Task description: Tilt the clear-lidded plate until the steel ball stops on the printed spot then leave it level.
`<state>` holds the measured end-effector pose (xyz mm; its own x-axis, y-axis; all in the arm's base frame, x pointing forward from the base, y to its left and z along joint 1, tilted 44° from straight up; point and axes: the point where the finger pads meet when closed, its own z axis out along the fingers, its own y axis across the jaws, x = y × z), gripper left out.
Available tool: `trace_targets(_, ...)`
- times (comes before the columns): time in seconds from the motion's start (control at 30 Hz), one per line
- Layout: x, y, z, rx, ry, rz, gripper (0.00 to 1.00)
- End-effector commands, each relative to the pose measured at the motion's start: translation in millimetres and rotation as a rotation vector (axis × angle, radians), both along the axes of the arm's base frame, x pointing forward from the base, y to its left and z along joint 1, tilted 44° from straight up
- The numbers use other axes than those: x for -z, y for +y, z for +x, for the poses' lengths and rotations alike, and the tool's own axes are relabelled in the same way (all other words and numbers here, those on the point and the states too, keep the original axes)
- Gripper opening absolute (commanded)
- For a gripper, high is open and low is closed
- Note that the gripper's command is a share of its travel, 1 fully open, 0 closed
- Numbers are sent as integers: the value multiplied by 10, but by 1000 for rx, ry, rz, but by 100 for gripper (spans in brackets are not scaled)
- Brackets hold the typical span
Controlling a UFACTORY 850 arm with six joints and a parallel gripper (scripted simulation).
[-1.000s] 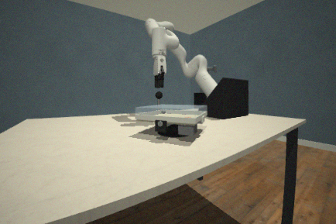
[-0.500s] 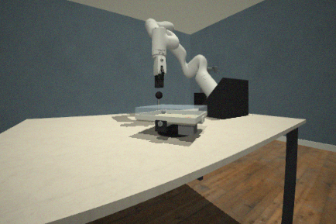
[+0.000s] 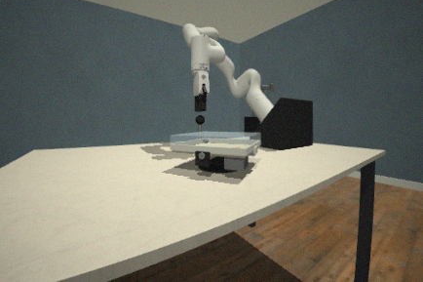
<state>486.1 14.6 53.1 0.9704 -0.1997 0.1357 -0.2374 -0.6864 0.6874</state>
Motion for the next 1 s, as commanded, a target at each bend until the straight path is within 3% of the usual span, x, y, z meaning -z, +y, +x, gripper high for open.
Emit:
trace_targets(0.0, 17, -15, 5, 0, -1, 0, 61)
trace_targets(0.97, 142, -136, 2, 0, -1, 0, 61)
